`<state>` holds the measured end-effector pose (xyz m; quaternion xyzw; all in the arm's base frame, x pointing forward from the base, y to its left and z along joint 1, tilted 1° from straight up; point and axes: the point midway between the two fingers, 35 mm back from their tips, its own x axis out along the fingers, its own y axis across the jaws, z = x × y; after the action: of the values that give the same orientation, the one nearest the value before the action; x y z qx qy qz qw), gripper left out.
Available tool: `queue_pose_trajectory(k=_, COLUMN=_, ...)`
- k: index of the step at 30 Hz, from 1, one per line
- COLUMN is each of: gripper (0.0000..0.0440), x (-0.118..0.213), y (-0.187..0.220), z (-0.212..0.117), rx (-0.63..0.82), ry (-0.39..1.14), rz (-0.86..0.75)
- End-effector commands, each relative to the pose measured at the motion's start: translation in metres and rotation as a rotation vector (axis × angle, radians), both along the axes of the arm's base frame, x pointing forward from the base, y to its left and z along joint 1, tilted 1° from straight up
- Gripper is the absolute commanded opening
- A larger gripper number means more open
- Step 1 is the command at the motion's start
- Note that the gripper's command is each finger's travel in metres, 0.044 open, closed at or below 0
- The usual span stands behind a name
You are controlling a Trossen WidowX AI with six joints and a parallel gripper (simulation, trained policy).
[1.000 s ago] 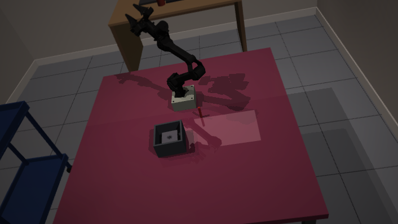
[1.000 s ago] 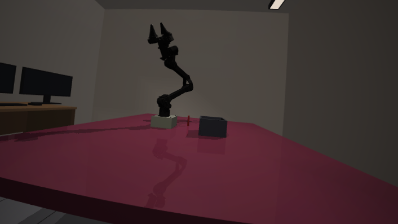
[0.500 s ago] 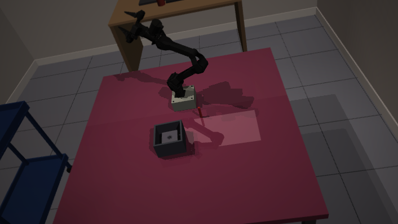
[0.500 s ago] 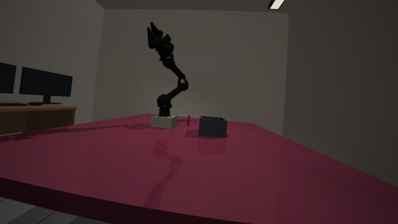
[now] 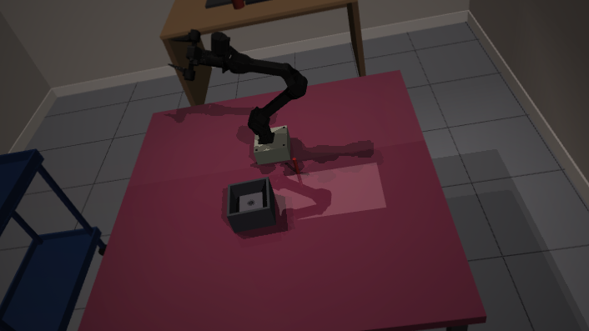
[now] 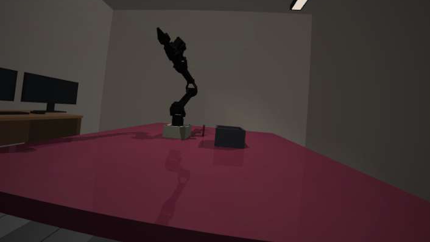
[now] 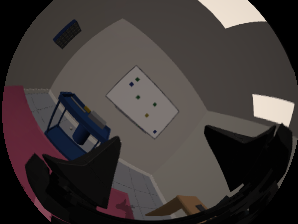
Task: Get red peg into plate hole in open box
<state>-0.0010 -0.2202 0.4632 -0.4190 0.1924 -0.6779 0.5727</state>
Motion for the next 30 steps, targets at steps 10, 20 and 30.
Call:
queue_pose_trajectory(k=10, gripper=0.044, x=0.05, y=-0.021, z=-0.059, rx=0.305, ry=-0.211, rz=0.225)
queue_pose_trajectory(k=20, gripper=0.044, x=0.098, y=-0.016, z=-0.106, rx=0.576, ry=-0.343, rz=0.371)
queue_pose_trajectory(k=30, gripper=0.044, x=0.146, y=0.012, z=-0.154, rx=0.877, ry=-0.441, rz=0.471)
